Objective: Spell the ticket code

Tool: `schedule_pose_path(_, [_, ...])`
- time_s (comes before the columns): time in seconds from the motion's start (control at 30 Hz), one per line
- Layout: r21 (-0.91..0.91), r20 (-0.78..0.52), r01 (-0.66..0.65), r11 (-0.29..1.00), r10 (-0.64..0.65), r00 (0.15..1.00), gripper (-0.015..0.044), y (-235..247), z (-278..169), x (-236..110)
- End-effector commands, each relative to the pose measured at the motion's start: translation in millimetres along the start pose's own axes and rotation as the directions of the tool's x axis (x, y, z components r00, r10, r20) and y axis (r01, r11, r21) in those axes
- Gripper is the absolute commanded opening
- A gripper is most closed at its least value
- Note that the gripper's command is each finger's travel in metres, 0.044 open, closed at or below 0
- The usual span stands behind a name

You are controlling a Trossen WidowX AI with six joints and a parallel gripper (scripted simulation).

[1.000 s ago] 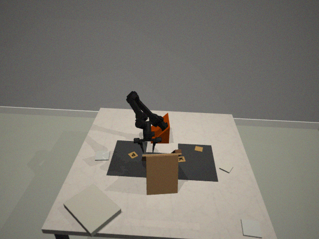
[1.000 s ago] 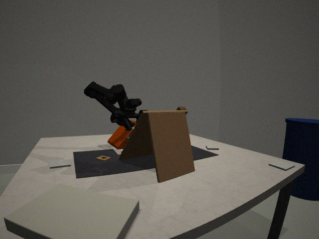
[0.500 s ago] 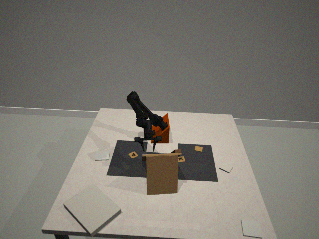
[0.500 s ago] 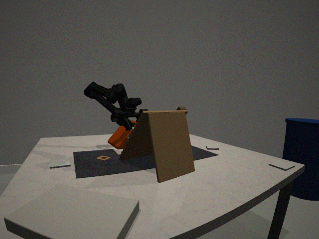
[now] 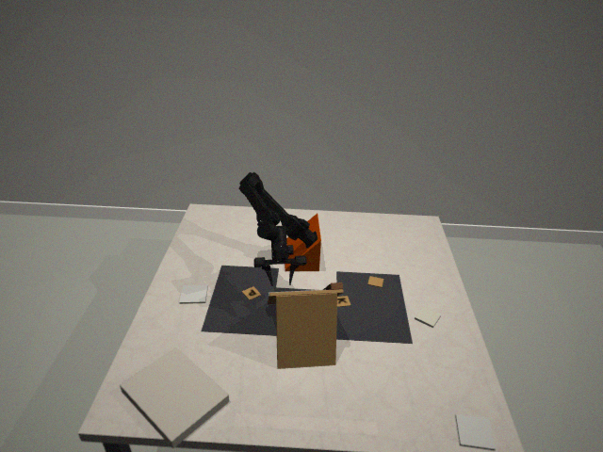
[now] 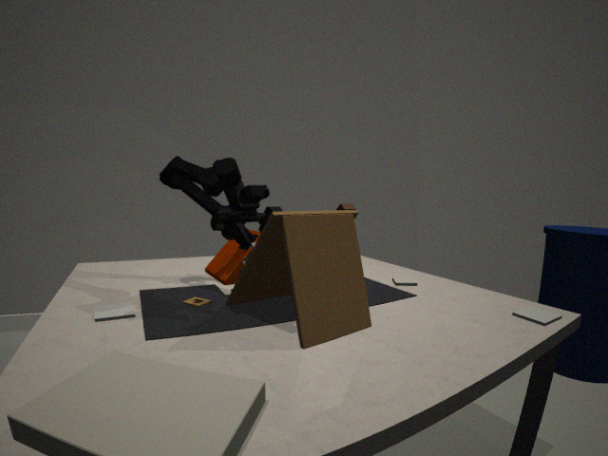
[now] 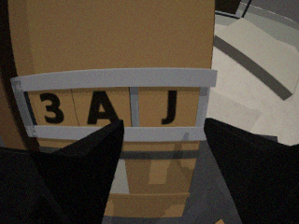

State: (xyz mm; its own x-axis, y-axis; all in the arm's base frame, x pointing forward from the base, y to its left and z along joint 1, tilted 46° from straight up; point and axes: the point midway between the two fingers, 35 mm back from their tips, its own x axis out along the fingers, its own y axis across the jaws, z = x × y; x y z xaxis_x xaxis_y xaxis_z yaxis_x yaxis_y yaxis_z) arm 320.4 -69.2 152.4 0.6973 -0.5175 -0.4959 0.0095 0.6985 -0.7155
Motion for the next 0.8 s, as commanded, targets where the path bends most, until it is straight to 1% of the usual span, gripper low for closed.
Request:
schedule_pose_path(0.0, [0.009, 0.003, 0.005, 1.000, -0.005, 1.000, 0.0295, -1.8, 0.3, -2.8])
schedule_pose_path(0.77, [0.009, 0.003, 0.005, 1.000, -0.005, 1.000, 0.0295, -4.1, 0.5, -8.9])
